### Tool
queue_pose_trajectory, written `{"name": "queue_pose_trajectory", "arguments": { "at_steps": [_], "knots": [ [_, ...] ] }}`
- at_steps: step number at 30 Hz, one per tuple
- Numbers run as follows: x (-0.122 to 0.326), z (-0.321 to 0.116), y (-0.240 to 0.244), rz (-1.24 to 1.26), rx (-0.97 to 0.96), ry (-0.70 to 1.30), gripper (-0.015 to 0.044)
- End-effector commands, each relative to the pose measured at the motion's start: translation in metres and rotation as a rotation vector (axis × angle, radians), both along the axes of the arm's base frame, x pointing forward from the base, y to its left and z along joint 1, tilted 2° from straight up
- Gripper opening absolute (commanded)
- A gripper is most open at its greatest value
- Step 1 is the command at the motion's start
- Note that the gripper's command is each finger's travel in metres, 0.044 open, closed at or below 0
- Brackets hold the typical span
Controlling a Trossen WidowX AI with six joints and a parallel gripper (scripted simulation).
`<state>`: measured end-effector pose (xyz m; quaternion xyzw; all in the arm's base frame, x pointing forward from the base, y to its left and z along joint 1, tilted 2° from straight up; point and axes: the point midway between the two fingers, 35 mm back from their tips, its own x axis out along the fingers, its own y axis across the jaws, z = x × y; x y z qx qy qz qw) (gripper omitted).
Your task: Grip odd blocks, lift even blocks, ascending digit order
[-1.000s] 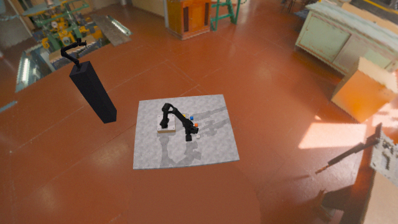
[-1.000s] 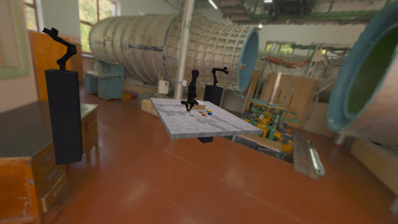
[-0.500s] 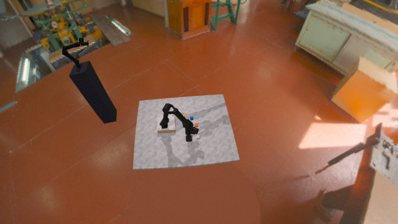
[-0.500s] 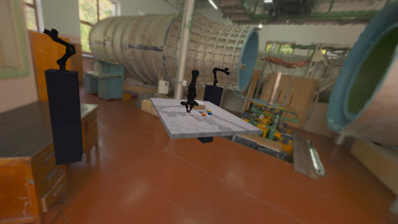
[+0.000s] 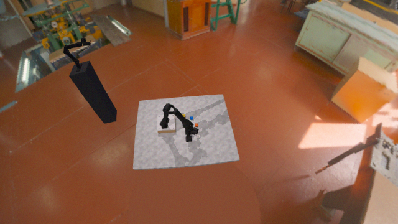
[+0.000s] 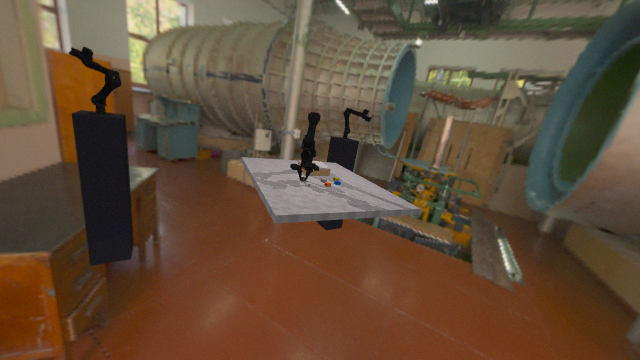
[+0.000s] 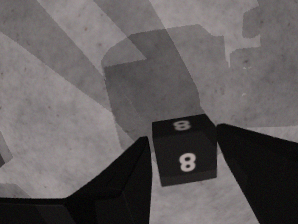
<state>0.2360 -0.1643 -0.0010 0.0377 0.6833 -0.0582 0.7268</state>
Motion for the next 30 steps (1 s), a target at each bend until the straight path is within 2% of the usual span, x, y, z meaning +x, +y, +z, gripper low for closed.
{"name": "queue_pose_trajectory", "arguments": {
  "at_steps": [1,6,9,12,16,18,22,26,27,30],
  "knots": [
    [0.000,0.000,0.000,0.004,-0.003,0.001,0.0278],
    [0.000,0.000,0.000,0.004,-0.003,0.001,0.0400],
    [0.000,0.002,0.000,0.004,-0.003,0.001,0.0400],
    [-0.002,0.033,0.001,0.004,-0.003,0.000,0.0400],
    [-0.002,0.036,0.001,0.004,-0.003,0.000,0.0400],
    [-0.001,0.046,0.000,0.004,-0.003,0.000,0.0348],
    [-0.005,0.106,0.002,0.004,-0.004,0.000,0.0242],
    [-0.007,0.117,0.004,0.004,-0.004,0.000,0.0138],
    [-0.007,0.117,0.004,0.004,-0.004,0.000,0.0120],
    [-0.007,0.117,0.004,0.004,-0.004,0.000,0.0120]
  ]
}}
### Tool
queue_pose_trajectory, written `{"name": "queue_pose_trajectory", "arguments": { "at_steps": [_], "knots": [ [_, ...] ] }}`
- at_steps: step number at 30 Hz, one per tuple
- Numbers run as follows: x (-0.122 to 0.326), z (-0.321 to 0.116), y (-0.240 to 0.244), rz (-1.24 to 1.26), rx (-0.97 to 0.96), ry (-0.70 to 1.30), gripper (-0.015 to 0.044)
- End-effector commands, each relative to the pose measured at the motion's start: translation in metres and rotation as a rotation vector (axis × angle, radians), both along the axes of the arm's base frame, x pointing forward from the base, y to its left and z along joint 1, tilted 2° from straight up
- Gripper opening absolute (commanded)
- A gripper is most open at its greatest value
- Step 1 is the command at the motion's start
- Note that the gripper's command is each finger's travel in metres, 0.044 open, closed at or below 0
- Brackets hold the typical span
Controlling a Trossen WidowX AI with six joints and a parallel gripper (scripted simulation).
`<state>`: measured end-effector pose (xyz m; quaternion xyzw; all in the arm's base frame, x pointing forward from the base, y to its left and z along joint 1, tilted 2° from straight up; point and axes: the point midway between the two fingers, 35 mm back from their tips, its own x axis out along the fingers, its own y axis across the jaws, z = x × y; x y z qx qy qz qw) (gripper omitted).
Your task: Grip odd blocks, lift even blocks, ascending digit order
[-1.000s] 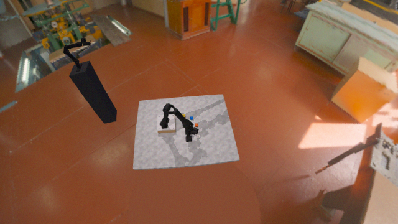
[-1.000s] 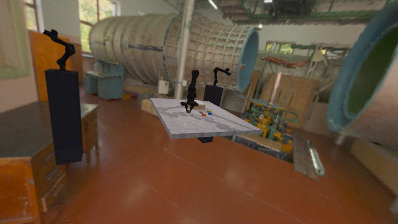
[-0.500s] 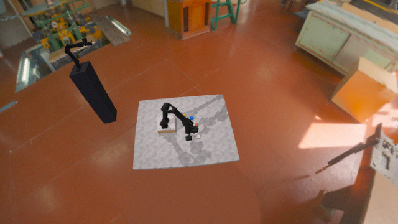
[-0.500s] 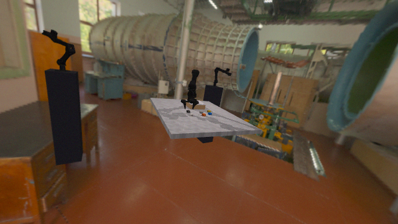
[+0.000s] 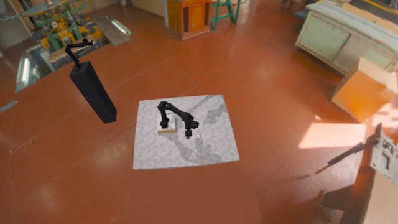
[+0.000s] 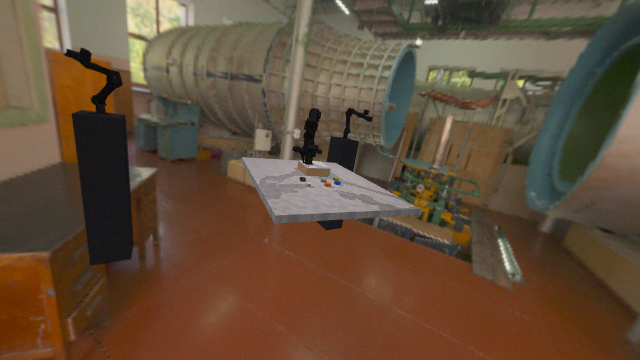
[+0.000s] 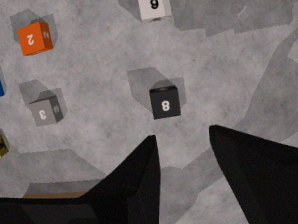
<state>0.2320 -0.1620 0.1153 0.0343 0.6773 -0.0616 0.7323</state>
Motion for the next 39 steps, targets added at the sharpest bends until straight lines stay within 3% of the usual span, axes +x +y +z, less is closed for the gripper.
{"name": "queue_pose_trajectory", "arguments": {
  "at_steps": [1,8,18,29,35,39],
  "knots": [
    [-0.003,0.001,0.001,0.004,0.007,0.016,0.0120],
    [0.002,0.000,0.009,0.005,0.009,0.016,0.0120],
    [0.033,-0.005,0.136,0.019,0.029,0.029,0.0120],
    [0.002,-0.006,0.266,0.007,0.034,0.019,0.0120],
    [-0.007,-0.006,0.282,0.005,0.035,0.016,0.0120],
    [-0.001,-0.048,0.283,0.005,0.035,0.016,0.0225]
  ]
}}
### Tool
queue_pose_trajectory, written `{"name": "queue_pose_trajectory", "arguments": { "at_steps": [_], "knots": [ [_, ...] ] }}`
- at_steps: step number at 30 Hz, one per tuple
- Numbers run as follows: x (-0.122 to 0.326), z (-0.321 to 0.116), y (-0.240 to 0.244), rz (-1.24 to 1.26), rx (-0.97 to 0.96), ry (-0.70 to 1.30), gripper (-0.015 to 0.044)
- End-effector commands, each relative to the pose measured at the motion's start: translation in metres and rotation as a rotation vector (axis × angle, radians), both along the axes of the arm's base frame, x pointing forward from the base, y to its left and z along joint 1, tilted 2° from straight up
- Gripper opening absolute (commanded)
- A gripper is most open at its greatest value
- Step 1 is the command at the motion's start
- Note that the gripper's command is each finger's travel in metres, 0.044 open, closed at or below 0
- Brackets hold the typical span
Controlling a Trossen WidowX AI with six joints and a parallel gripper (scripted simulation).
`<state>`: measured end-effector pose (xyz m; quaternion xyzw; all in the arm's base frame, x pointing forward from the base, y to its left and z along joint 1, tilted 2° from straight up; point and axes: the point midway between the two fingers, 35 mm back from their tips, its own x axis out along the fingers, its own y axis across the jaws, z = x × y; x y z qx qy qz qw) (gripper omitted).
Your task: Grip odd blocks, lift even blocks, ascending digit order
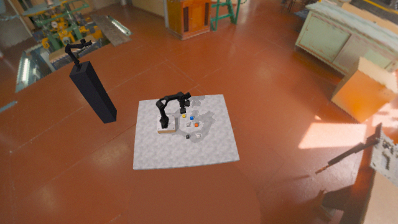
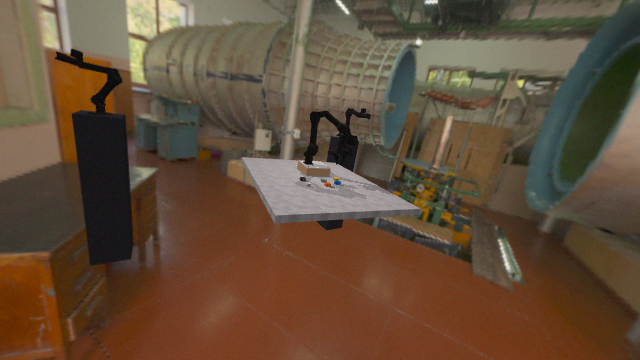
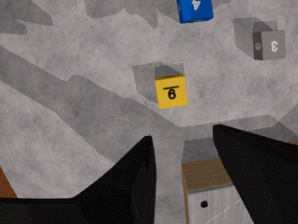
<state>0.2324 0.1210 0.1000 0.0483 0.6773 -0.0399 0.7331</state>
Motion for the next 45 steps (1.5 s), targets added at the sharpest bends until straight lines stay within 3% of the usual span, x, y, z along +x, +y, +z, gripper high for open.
{"name": "queue_pose_trajectory", "arguments": {
  "at_steps": [1,7,34,45],
  "knots": [
    [-0.001,-0.049,-0.001,-0.008,-0.015,0.020,0.0251],
    [-0.003,-0.072,-0.002,-0.008,-0.015,0.021,0.0400],
    [-0.001,-0.109,-0.003,-0.008,-0.016,0.021,0.0400],
    [-0.001,-0.109,-0.003,-0.008,-0.016,0.021,0.0120]
  ]
}}
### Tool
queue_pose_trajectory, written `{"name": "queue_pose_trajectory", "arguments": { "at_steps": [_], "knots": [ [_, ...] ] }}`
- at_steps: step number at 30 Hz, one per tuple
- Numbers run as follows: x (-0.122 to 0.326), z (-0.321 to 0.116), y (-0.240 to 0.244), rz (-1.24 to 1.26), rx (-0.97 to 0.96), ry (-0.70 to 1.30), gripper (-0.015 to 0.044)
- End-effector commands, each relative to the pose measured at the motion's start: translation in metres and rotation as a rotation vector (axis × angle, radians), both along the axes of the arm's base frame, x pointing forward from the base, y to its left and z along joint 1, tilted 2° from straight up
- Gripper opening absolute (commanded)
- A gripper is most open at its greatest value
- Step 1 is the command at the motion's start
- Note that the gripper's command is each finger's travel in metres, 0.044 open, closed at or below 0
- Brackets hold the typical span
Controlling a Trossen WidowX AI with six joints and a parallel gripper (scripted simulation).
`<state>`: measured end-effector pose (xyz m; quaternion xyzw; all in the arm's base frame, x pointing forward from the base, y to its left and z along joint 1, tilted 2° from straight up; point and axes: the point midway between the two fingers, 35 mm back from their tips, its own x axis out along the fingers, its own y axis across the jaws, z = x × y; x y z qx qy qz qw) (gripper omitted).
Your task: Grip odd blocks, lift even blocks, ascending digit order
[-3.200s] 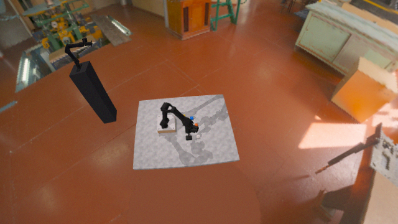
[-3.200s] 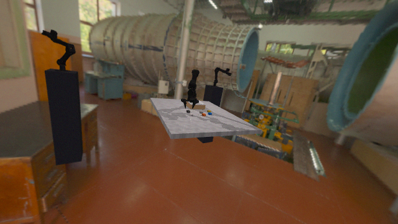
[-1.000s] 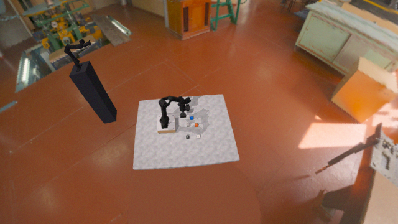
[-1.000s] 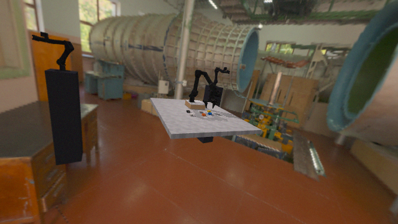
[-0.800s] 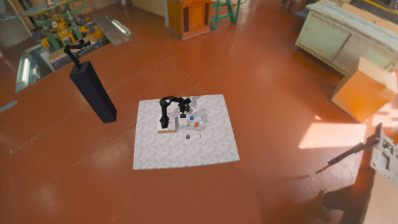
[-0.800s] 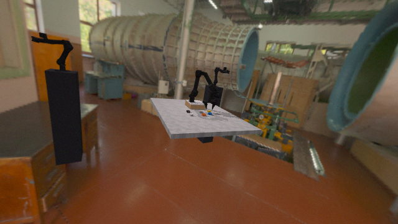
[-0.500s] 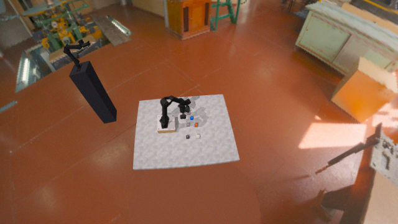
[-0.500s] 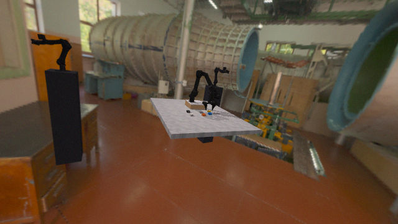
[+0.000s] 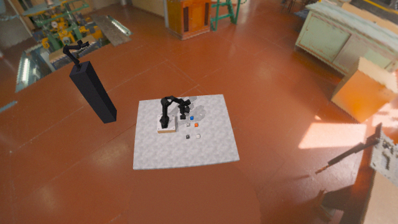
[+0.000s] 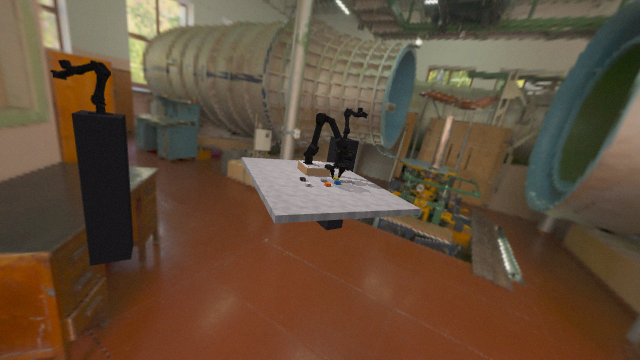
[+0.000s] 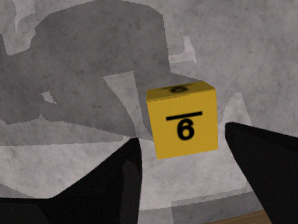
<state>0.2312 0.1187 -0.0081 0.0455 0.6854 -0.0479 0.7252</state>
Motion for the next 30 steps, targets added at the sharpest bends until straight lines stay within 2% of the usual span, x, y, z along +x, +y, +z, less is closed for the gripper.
{"name": "queue_pose_trajectory", "arguments": {
  "at_steps": [1,18,28,30],
  "knots": [
    [0.0004,-0.0004,-0.0004,0.000,-0.002,-0.003,0.0120],
    [0.0004,-0.0004,-0.0004,0.000,-0.002,-0.003,0.0120],
    [0.0004,-0.0004,-0.0004,0.000,-0.002,-0.003,0.0383],
    [0.0004,-0.0004,-0.0004,0.000,-0.002,-0.003,0.0400]
  ]
}}
